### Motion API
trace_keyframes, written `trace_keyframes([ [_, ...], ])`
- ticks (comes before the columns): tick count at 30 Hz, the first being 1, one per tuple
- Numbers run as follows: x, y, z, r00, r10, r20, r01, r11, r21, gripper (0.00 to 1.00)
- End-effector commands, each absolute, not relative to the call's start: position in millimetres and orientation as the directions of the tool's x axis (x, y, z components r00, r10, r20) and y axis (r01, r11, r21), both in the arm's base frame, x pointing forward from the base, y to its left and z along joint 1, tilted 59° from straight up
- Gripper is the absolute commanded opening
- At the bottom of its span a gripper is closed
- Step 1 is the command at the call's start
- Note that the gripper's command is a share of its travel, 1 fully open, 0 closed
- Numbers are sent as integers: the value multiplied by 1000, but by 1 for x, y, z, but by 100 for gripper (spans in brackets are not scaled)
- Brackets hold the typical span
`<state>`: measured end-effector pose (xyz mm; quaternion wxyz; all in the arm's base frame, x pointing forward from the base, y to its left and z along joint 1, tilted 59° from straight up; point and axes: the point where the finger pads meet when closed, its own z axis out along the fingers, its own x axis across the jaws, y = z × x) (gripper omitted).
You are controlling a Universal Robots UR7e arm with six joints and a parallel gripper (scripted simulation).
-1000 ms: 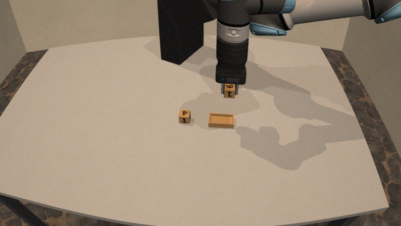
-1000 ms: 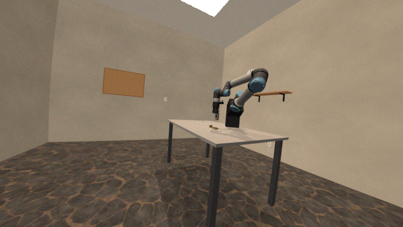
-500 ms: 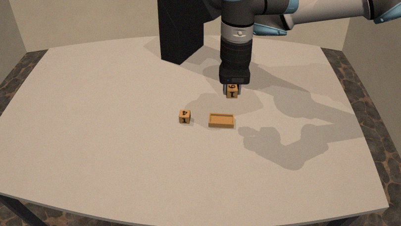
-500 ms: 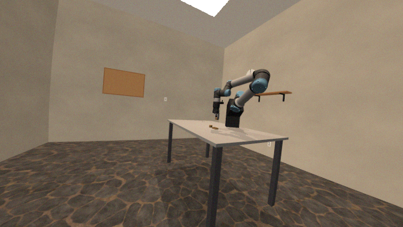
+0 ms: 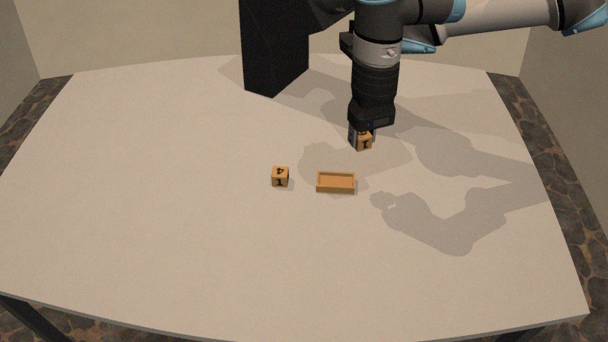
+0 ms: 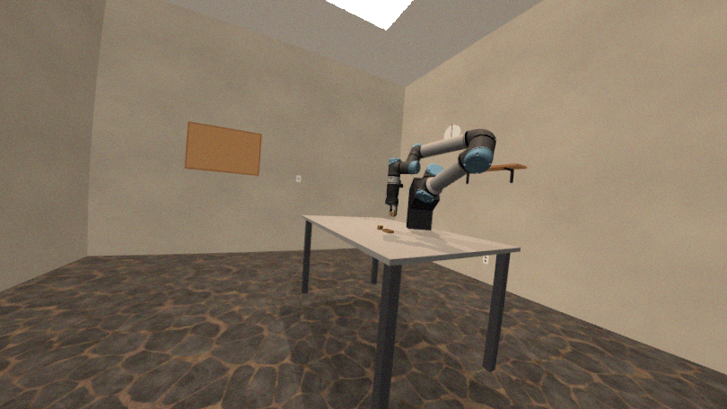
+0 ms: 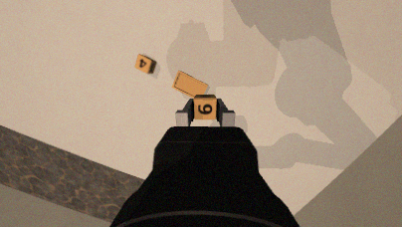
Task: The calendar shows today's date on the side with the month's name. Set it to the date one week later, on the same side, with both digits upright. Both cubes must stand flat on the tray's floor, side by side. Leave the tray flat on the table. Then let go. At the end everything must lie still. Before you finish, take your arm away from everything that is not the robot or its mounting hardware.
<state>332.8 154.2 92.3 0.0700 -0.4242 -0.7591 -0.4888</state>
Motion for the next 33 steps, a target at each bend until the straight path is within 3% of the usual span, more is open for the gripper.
trace_keyframes([
  [1, 331, 160, 97, -724, 545, 422, 617, 240, 749, 57],
  [14, 327, 174, 111, -890, 432, 145, 337, 410, 848, 57],
  [33, 322, 193, 129, -949, 219, -226, -70, 552, 831, 57],
])
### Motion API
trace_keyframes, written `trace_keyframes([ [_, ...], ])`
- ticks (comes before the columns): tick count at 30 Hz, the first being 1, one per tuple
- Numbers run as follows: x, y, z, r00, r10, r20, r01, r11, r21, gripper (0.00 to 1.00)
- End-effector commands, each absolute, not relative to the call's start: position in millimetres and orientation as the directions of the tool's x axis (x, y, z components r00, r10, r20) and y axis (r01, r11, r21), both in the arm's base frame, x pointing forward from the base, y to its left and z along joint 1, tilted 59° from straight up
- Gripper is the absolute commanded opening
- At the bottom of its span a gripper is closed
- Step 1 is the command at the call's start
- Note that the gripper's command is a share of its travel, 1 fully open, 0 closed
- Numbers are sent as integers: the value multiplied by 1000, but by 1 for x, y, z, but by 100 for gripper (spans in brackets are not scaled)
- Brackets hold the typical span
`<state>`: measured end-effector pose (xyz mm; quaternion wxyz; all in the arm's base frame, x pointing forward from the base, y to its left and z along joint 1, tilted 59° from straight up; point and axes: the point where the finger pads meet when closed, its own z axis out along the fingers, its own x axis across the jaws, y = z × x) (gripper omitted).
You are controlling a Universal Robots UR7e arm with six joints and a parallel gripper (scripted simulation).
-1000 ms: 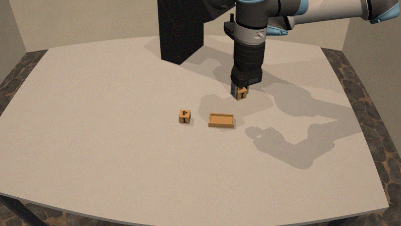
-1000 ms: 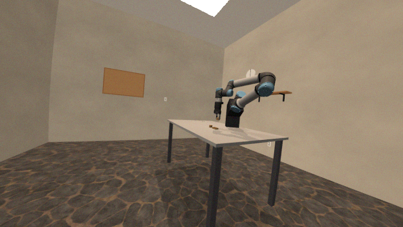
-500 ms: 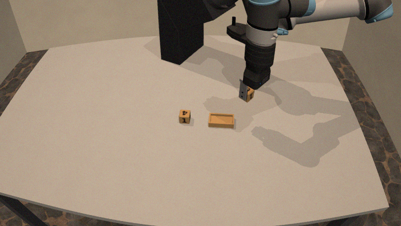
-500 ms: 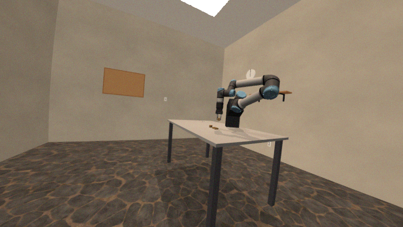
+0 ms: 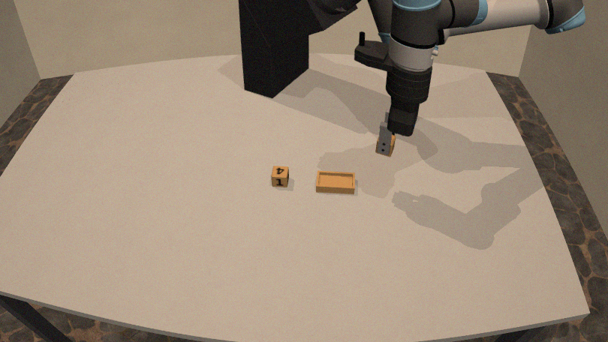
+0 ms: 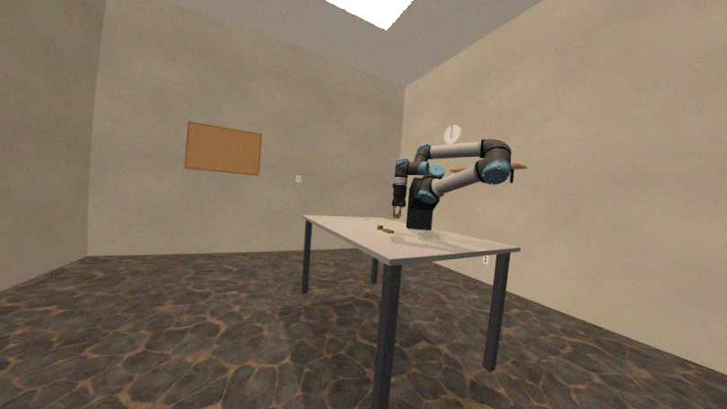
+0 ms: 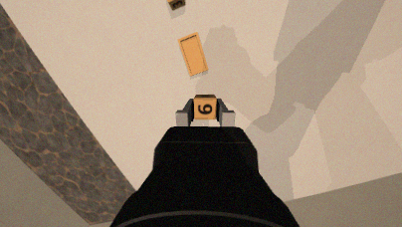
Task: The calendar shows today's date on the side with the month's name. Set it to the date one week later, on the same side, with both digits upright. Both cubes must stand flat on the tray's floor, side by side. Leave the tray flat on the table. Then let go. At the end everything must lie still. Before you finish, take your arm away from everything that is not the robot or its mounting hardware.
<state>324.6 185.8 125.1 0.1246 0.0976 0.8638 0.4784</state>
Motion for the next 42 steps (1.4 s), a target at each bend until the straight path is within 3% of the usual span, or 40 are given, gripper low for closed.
trace_keyframes([
  [1, 322, 193, 129, -949, 219, -226, -70, 552, 831, 57],
  [11, 319, 201, 138, -922, 119, -369, -237, 581, 779, 57],
  [42, 319, 203, 136, -921, 115, -372, -241, 580, 778, 57],
])
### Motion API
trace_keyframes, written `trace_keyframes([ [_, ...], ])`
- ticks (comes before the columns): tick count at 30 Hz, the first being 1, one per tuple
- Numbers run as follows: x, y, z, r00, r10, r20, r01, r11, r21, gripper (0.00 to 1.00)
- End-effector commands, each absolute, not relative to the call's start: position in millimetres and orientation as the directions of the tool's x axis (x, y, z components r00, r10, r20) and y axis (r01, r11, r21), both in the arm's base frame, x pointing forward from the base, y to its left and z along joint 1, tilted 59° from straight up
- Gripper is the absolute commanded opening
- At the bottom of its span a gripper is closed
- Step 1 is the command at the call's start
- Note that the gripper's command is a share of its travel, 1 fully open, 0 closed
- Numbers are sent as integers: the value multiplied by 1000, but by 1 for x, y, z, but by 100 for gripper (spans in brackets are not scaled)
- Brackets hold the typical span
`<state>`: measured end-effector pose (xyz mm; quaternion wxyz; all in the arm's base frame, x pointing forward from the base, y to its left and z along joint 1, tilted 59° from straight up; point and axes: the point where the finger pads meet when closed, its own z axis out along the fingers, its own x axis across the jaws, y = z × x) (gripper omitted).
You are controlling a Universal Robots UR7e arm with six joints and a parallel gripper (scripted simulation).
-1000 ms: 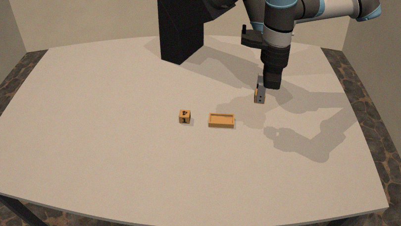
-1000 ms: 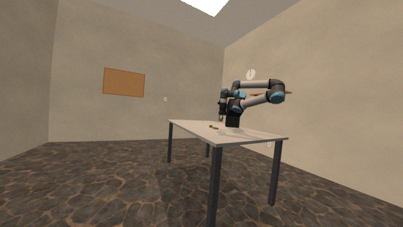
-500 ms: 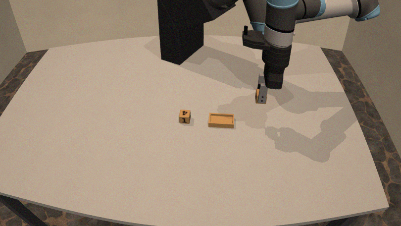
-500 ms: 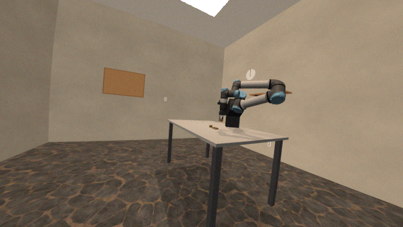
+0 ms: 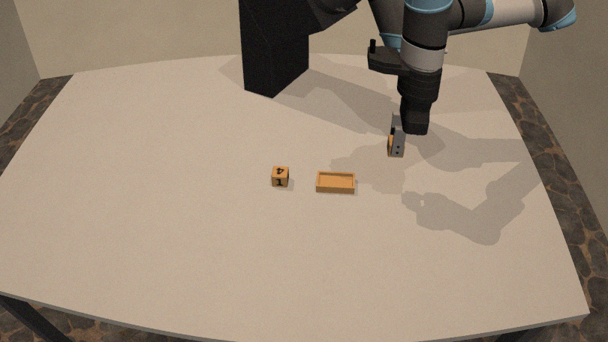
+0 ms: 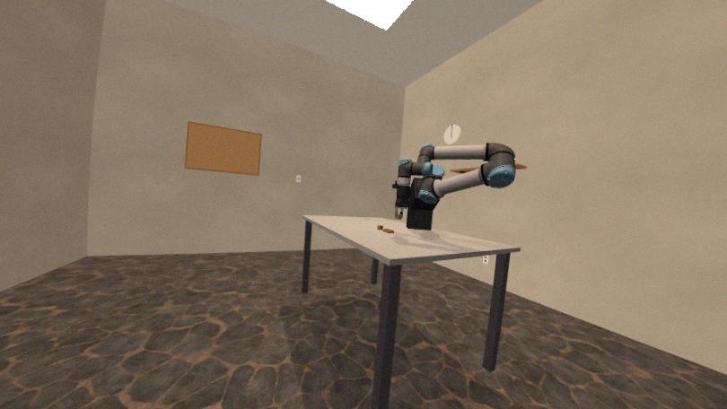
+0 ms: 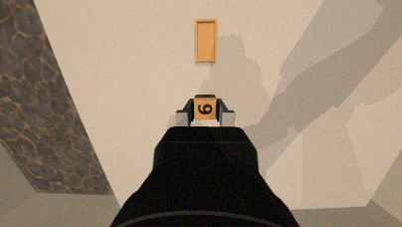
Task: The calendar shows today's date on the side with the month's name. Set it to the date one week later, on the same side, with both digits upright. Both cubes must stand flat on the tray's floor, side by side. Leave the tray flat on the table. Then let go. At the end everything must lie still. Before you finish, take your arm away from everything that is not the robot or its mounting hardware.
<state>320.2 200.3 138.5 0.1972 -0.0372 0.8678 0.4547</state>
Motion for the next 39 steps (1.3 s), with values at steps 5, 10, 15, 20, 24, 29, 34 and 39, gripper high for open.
trace_keyframes([
  [5, 320, 205, 135, -921, 115, -372, -241, 580, 778, 57],
  [10, 320, 206, 134, -921, 115, -372, -241, 580, 778, 57],
  [15, 322, 210, 132, -921, 115, -372, -241, 580, 778, 57],
  [20, 323, 214, 129, -921, 115, -372, -241, 580, 778, 57],
  [24, 325, 218, 127, -921, 115, -372, -241, 580, 778, 57],
  [29, 326, 221, 125, -921, 115, -372, -241, 580, 778, 57],
  [34, 328, 227, 121, -921, 115, -371, -241, 580, 778, 57],
  [39, 330, 233, 117, -921, 115, -371, -241, 580, 778, 57],
])
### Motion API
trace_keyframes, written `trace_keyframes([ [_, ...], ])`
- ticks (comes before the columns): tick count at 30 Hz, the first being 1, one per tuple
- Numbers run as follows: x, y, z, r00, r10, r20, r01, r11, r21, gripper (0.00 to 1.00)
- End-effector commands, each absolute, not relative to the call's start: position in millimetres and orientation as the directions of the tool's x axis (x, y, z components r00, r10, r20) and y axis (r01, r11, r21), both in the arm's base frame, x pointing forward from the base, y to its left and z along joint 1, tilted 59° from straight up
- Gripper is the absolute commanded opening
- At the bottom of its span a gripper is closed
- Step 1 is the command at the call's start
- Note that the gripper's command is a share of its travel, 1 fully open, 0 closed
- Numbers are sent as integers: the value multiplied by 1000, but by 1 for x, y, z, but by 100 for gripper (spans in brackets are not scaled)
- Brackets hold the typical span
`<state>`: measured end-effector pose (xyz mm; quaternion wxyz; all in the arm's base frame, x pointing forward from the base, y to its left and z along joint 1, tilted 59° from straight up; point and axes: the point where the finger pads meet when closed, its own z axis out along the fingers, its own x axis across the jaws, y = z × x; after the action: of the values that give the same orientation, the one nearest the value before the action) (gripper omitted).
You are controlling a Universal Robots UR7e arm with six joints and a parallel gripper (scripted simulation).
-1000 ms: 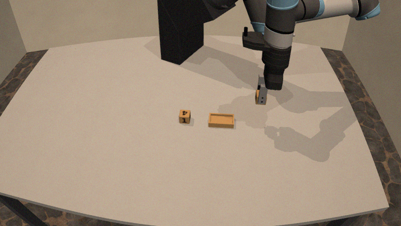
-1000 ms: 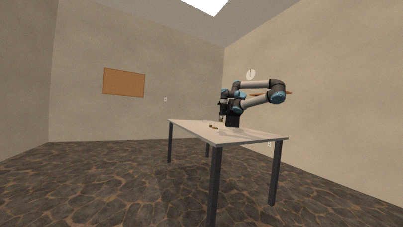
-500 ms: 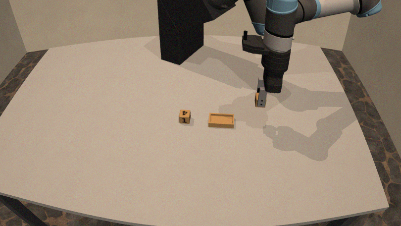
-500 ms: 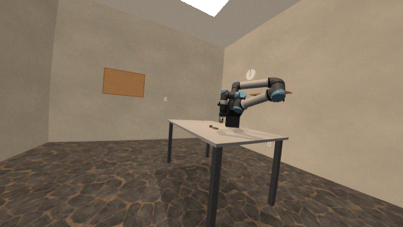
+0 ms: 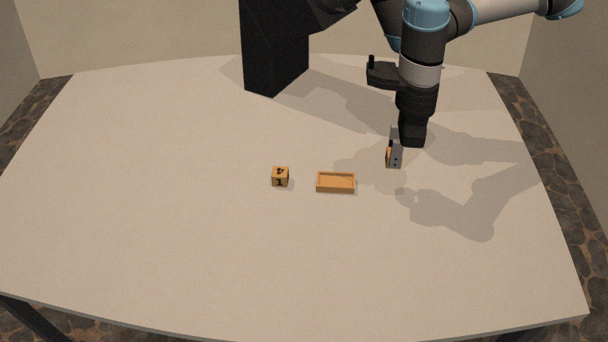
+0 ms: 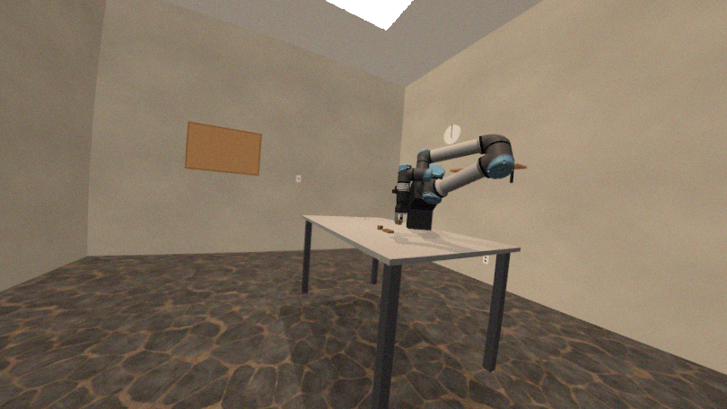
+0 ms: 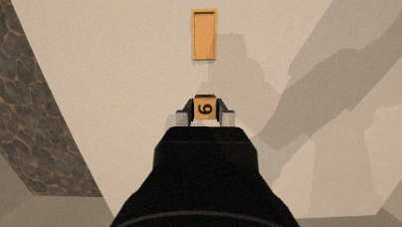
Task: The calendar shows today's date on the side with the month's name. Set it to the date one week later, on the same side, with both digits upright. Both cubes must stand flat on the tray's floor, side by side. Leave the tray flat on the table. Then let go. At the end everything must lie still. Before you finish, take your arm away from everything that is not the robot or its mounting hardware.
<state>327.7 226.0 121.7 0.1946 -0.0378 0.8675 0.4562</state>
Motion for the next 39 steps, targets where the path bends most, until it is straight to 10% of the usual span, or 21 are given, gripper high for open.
trace_keyframes([
  [1, 330, 234, 116, -921, 115, -371, -241, 580, 778, 57],
  [39, 342, 267, 95, -922, 114, -371, -241, 582, 777, 57],
])
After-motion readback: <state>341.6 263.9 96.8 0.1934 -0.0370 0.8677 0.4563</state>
